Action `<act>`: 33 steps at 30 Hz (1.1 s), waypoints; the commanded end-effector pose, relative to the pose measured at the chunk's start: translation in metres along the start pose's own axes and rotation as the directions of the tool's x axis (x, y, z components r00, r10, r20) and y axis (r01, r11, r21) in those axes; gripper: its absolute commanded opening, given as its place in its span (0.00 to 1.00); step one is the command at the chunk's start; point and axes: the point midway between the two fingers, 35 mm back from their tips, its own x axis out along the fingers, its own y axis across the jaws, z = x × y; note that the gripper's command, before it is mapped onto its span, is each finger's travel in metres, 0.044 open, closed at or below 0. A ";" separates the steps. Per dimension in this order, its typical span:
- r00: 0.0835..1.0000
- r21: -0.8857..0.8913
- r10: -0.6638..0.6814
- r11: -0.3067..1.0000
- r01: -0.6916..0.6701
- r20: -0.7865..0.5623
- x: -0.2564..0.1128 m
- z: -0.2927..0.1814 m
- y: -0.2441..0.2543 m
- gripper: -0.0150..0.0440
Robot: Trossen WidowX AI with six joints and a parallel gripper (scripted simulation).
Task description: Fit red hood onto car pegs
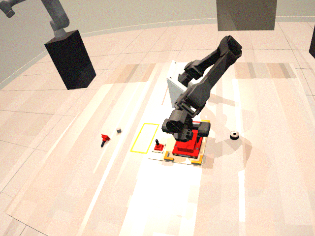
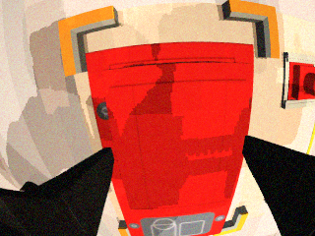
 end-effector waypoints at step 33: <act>1.000 0.000 -0.007 1.000 0.007 0.006 -0.073 0.000 0.000 1.00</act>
